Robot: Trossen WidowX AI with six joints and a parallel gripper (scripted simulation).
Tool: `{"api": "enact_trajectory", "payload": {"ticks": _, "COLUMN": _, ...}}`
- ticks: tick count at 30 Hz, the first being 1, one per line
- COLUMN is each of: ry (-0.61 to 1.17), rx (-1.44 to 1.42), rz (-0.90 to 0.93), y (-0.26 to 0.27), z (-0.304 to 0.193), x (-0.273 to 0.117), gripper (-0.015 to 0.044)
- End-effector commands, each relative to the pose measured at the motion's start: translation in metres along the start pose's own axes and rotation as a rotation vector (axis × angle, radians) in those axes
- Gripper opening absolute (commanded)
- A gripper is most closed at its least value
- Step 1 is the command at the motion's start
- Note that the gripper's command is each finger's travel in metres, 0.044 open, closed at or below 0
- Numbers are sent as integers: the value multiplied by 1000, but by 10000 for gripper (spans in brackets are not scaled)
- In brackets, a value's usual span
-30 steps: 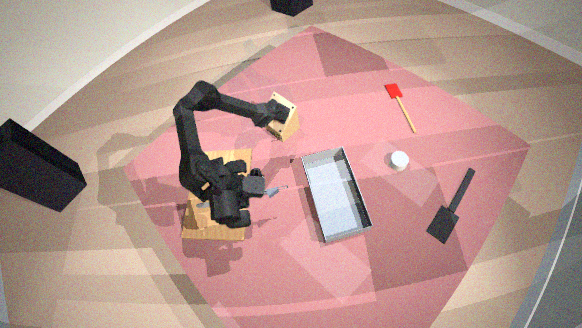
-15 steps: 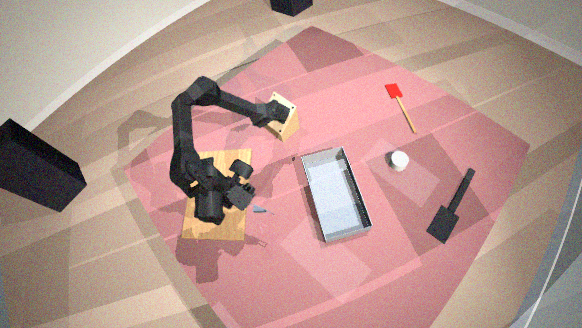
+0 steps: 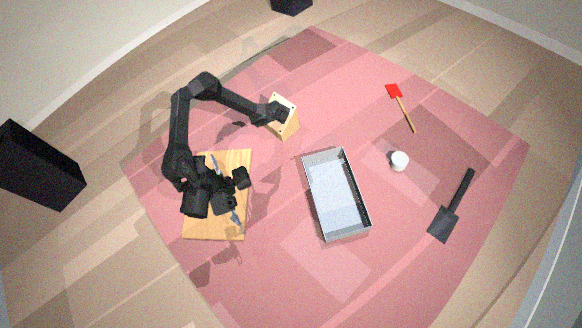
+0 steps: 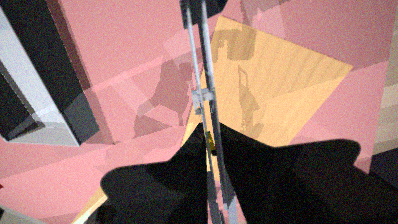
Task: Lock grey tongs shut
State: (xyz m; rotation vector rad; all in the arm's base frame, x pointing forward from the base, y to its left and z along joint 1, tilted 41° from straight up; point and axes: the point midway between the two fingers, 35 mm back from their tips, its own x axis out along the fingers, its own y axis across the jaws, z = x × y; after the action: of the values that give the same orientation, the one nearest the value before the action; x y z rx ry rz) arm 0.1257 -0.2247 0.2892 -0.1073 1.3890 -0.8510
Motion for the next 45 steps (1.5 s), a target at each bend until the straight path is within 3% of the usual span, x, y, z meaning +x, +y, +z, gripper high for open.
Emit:
{"api": "enact_trajectory", "payload": {"ticks": 1, "ry": -13, "rx": 188, "rz": 4, "y": -6, "z": -6, "x": -2, "gripper": -150}}
{"api": "enact_trajectory", "payload": {"ticks": 45, "ry": -65, "rx": 2098, "rz": 29, "y": -50, "z": -70, "x": -13, "gripper": -150}}
